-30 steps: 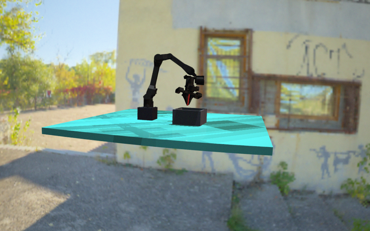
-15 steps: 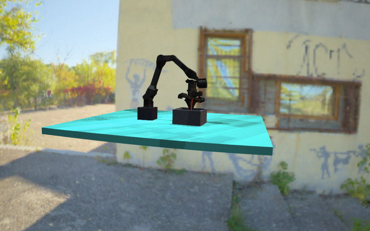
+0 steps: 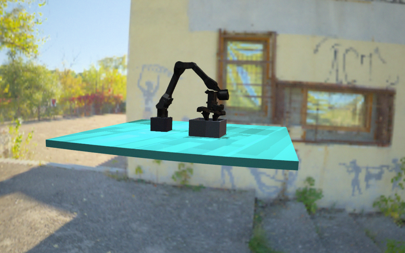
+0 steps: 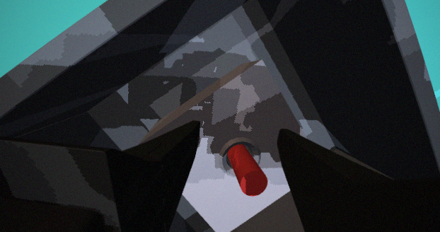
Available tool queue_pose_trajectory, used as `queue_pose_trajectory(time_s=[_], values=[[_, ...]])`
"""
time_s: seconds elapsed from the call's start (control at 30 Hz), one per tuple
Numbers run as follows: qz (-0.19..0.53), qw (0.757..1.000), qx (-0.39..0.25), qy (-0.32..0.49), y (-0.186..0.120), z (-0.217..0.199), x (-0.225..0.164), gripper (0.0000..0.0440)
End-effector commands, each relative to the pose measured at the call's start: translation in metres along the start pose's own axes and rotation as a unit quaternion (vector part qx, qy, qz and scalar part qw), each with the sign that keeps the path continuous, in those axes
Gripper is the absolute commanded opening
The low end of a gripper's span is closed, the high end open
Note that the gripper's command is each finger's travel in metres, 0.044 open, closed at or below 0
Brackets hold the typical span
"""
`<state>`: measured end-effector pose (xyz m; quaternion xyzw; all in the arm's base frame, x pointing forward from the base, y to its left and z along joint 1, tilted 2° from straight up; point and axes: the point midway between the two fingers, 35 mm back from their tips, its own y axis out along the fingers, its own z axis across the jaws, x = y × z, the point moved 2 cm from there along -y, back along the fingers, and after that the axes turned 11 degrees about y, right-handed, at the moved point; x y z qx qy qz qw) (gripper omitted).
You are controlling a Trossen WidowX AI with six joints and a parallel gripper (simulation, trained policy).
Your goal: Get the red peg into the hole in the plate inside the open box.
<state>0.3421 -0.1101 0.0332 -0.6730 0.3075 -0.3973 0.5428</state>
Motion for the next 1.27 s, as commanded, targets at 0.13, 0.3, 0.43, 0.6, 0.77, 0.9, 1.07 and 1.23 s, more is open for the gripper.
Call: queue_pose_trajectory(time_s=[0.13, 0.3, 0.43, 0.6, 0.77, 0.9, 1.07, 1.23], values=[[0.011, 0.999, 0.033, -0.001, -0.009, 0.023, 0.023, 0.0398], [0.018, 0.998, 0.066, 0.0, -0.019, 0.044, 0.037, 0.044], [0.016, 0.995, 0.096, -0.002, -0.03, 0.061, 0.047, 0.044], [0.015, 0.994, 0.108, -0.003, -0.035, 0.068, 0.051, 0.044], [0.014, 0.994, 0.108, -0.004, -0.035, 0.068, 0.051, 0.044], [0.014, 0.994, 0.109, -0.004, -0.035, 0.068, 0.051, 0.044], [0.014, 0.994, 0.109, -0.004, -0.035, 0.068, 0.051, 0.044], [0.014, 0.994, 0.109, -0.004, -0.035, 0.068, 0.051, 0.044]])
